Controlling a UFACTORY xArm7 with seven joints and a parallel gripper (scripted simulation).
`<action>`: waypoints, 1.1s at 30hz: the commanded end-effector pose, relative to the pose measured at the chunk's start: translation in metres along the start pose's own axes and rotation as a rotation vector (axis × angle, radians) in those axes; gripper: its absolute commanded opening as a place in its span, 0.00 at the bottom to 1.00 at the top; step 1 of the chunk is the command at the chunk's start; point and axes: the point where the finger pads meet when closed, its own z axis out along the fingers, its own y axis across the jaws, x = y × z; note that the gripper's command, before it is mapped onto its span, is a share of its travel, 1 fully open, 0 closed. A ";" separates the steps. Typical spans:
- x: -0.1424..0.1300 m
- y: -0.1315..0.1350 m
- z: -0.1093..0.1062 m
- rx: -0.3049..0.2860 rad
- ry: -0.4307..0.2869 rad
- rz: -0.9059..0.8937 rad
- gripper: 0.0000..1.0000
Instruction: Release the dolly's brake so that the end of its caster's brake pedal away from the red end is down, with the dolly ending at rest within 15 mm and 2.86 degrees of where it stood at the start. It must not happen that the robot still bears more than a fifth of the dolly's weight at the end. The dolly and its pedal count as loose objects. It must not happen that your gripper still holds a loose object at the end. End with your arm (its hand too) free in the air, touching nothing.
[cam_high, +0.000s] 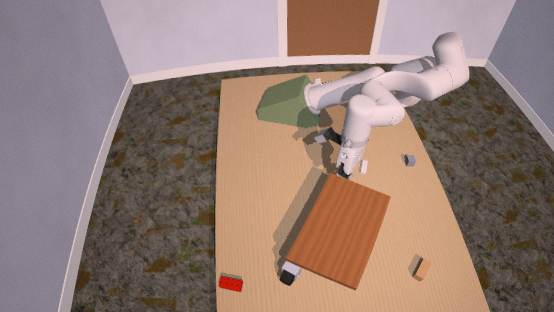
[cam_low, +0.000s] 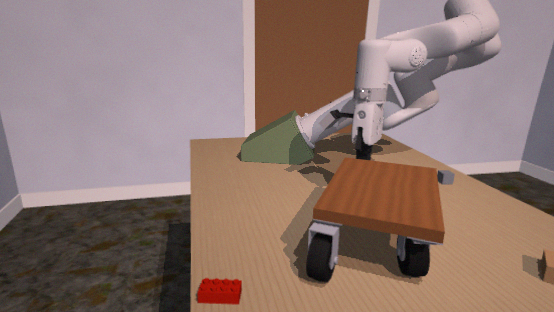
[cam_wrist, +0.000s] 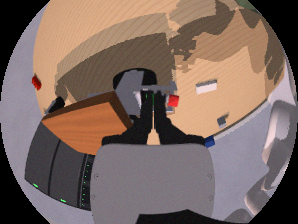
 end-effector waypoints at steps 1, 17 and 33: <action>0.000 0.002 0.003 -0.008 0.000 0.000 0.00; 0.000 0.002 0.003 -0.008 0.000 0.000 0.00; 0.000 0.002 -0.042 -0.008 0.000 0.000 0.00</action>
